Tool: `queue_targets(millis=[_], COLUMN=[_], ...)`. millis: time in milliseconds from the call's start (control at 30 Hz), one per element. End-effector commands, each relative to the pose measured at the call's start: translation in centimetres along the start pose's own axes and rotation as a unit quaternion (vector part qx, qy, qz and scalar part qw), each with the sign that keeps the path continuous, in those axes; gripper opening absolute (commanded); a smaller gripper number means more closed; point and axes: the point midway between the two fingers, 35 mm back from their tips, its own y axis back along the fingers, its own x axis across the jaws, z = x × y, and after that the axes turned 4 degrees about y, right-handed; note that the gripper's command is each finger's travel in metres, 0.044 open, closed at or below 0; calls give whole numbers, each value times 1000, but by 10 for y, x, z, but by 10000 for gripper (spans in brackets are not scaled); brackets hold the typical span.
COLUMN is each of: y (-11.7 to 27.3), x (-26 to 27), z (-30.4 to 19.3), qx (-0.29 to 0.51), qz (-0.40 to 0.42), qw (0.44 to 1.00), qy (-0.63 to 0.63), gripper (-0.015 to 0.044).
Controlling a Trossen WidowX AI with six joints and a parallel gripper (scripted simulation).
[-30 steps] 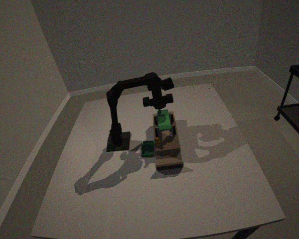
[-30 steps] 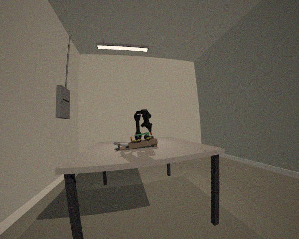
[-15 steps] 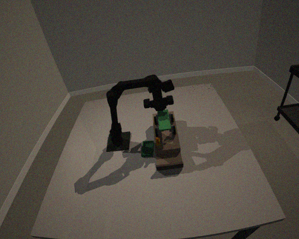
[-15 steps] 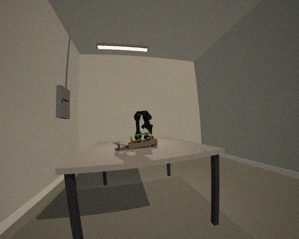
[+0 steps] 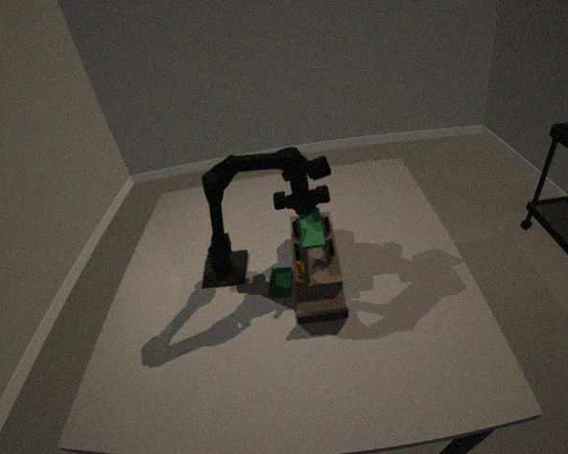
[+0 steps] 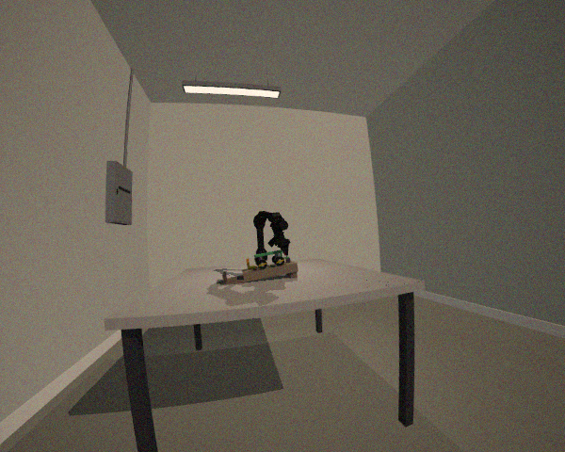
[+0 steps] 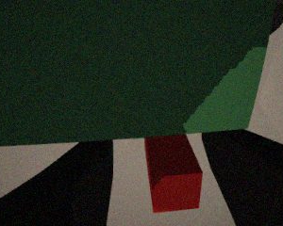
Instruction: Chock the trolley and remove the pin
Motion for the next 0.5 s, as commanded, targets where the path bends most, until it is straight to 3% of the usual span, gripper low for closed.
queue_targets(millis=[0, 133, 467], y=[0, 0, 0], x=[0, 0, 0], z=[0, 0, 0], qx=[0, 0, 0], qz=[0, 0, 0], qw=[1000, 1000, 1000], qy=[0, 0, 0], gripper=[164, 59, 0])
